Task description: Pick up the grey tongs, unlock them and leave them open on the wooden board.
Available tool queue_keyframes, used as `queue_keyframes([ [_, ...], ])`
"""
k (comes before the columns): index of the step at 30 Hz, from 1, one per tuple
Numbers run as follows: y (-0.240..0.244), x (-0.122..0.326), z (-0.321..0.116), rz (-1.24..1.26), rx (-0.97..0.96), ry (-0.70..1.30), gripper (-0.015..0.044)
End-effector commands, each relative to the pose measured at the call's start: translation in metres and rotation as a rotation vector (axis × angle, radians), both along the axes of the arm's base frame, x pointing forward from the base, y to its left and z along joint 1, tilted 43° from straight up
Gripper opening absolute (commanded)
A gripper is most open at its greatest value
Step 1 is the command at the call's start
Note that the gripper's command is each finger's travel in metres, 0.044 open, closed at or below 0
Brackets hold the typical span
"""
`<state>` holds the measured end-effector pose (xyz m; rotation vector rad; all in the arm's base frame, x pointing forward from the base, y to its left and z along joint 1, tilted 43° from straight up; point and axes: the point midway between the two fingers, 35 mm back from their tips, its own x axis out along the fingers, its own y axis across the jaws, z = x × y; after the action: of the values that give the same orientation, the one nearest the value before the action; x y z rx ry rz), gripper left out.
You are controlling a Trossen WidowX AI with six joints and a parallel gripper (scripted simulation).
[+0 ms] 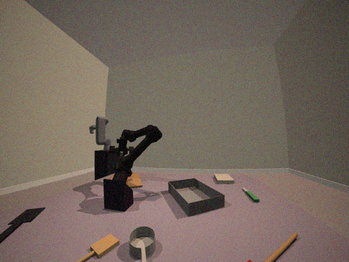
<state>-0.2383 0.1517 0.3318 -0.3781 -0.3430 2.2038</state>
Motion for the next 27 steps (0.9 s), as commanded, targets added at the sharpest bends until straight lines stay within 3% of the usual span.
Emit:
queue_keyframes([
  [1, 0.003, -0.003, 0.002, -0.012, -0.052, -0.022, -0.015],
  [27, 0.021, 0.002, -0.011, -0.187, -0.353, -0.222, -0.015],
])
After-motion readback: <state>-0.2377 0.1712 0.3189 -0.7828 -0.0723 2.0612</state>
